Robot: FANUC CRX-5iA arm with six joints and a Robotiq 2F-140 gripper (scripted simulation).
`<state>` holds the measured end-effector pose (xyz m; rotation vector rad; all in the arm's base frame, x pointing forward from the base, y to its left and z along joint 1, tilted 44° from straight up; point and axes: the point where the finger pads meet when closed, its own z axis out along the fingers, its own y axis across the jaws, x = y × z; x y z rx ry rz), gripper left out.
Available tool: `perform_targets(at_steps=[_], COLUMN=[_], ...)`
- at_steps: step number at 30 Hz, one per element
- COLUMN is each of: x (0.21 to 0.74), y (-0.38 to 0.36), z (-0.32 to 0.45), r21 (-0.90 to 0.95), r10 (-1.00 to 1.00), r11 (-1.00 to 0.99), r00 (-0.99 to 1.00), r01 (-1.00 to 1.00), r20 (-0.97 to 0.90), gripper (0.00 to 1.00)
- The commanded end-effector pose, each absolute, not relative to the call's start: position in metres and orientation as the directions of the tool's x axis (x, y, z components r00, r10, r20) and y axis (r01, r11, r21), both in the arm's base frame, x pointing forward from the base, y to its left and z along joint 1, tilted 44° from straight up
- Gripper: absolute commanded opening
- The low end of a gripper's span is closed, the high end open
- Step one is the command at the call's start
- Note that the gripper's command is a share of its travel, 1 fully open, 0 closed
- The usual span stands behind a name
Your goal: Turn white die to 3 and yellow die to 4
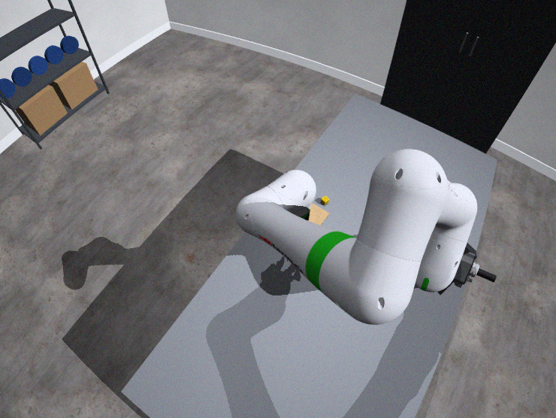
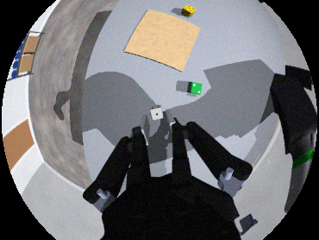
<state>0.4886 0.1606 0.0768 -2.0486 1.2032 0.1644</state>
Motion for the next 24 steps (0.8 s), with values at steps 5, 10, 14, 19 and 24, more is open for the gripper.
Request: perform_targets(at_steps=[5,10,14,19,24], x=[0.49,0.4907,0.491,0.491,0.491], y=[0.1635,0.1654,0.166,0.1662,0.1662], z=[0.0733,0.0712,0.0704,0.0702,0.0702], r21=[-0.533,-0.533,-0.533,-0.533,-0.533], r10=[-0.702,-0.702,-0.702,-0.702,-0.702], r11=[-0.284,-0.284,-0.284,-0.284,-0.284], r00=[0.551,0.551,0.551,0.551,0.551], r01=[-0.797,-0.797,-0.797,-0.797,-0.797], r20=[-0.45,-0.45,-0.45,-0.45,-0.45], gripper=[0.25,0.25,0.25,0.25,0.25])
